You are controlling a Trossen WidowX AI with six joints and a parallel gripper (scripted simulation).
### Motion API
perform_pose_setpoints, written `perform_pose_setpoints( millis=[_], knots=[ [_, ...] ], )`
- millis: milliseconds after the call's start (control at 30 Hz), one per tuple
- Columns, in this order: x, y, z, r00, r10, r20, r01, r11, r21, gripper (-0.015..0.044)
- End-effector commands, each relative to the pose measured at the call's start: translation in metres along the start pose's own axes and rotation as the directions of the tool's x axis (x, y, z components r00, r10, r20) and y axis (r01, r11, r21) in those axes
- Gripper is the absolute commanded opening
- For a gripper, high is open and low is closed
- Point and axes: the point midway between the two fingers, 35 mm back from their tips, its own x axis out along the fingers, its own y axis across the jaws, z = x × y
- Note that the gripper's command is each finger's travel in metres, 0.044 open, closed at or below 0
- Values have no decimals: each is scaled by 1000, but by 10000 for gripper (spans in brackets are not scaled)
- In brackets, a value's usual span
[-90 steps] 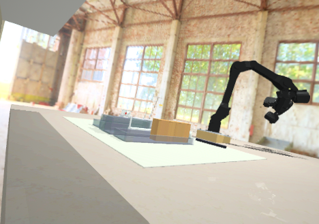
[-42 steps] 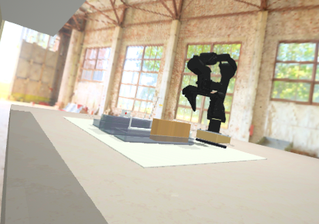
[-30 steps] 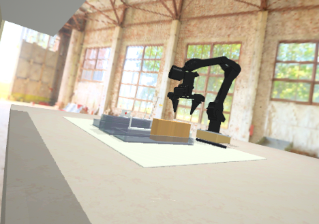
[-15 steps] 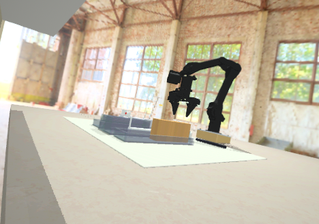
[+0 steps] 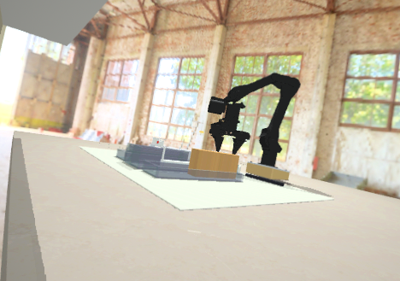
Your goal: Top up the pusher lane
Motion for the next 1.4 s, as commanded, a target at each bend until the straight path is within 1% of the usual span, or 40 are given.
perform_pose_setpoints(
  millis=[0,700,1067,1267,1367],
  knots=[
    [6,0,-1,1000,2,-8,-2,1000,-3,440],
    [37,0,-2,1000,2,-8,-2,1000,-3,440],
    [37,0,-2,1000,2,-8,-2,1000,-3,151],
    [37,0,-2,1000,2,-8,-2,1000,-3,111],
    [34,0,-1,1000,2,-8,-2,1000,-3,32]
  ],
)
